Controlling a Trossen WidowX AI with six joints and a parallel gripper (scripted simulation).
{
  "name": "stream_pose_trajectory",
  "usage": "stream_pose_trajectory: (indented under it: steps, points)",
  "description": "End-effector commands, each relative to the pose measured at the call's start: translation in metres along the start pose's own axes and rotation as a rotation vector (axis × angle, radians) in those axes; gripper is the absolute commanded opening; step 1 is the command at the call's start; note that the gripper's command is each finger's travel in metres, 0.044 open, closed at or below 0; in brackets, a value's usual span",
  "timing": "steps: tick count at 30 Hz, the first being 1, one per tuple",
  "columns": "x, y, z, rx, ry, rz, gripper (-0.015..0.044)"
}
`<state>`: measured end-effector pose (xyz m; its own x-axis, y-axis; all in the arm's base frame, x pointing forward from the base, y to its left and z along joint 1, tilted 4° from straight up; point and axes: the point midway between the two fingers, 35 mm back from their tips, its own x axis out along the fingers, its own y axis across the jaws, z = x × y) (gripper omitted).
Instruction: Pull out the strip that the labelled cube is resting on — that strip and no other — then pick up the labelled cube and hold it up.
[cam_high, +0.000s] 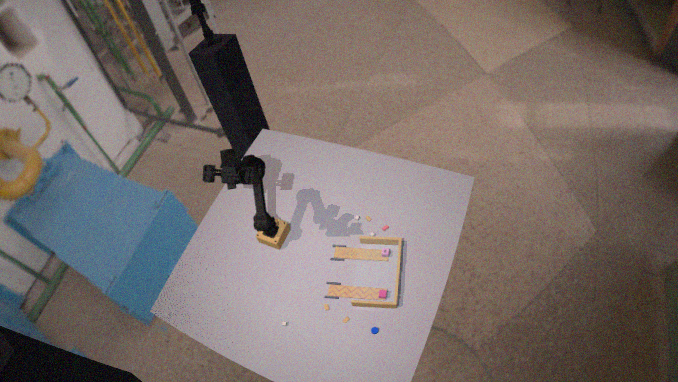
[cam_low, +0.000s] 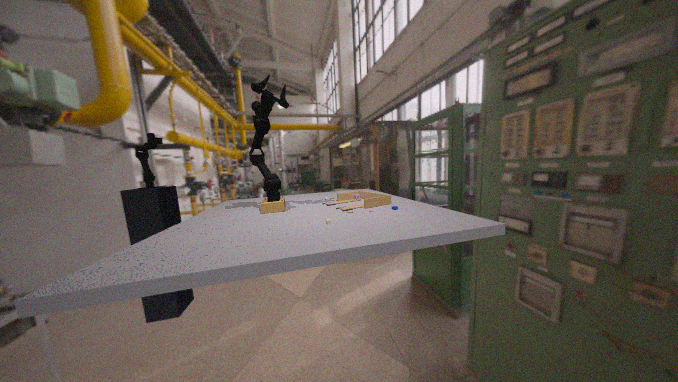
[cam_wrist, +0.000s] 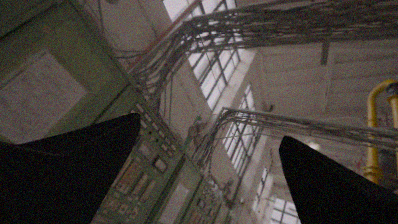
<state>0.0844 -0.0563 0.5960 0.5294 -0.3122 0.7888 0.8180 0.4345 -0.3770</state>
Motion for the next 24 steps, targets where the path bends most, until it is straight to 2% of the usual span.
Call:
stream_pose_trajectory:
  steps: [1,6,13,18,24]
  points:
    - [0.000,0.001,-0.003,0.008,0.006,0.002,0.0400]
    - [0.006,0.027,-0.067,0.207,0.162,0.066,0.0400]
    - [-0.006,0.106,-0.152,0.461,0.436,0.220,0.0400]
    - [-0.035,0.178,-0.194,0.581,0.641,0.364,0.0400]
    - [-0.093,0.264,-0.220,0.646,0.886,0.569,0.0400]
